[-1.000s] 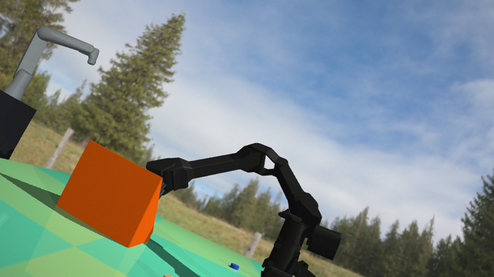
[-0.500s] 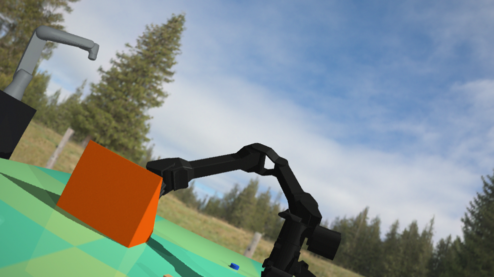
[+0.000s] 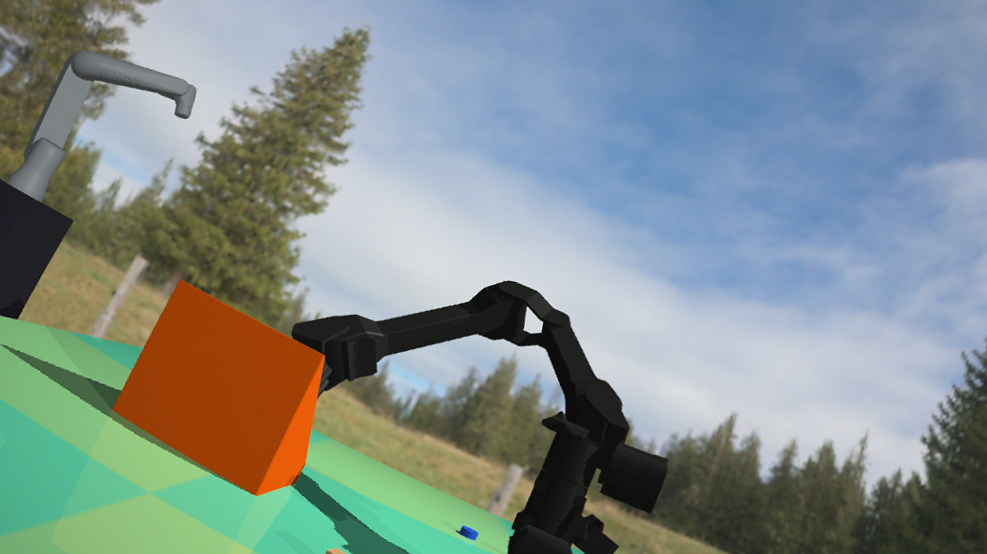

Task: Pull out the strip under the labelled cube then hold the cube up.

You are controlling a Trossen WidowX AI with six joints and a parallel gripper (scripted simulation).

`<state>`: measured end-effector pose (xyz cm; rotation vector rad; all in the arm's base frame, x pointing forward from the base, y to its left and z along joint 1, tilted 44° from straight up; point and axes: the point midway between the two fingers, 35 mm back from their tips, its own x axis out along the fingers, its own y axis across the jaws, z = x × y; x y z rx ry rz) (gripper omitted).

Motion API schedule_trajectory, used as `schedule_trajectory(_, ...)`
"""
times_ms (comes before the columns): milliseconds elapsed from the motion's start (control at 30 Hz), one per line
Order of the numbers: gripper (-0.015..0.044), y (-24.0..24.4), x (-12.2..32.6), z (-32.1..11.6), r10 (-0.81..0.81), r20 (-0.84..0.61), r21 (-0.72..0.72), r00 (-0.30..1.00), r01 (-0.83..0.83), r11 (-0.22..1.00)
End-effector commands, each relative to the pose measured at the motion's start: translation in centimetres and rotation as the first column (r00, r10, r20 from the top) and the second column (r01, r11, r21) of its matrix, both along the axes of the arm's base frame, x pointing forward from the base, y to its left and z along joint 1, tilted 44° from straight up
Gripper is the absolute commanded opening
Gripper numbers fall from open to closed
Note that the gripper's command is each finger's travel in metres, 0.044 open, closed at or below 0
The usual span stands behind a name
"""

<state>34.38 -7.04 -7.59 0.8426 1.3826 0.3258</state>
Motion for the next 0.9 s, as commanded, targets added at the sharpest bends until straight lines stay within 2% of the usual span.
schedule_trajectory(0,0.0,0.6,-1.0,-0.3,0.008,-0.012,0.01,1.0,-0.008,1.0)
schedule_trajectory(867,0.0,2.0,-4.7,-0.2,0.008,-0.014,0.01,1.0,-0.008,1.0)
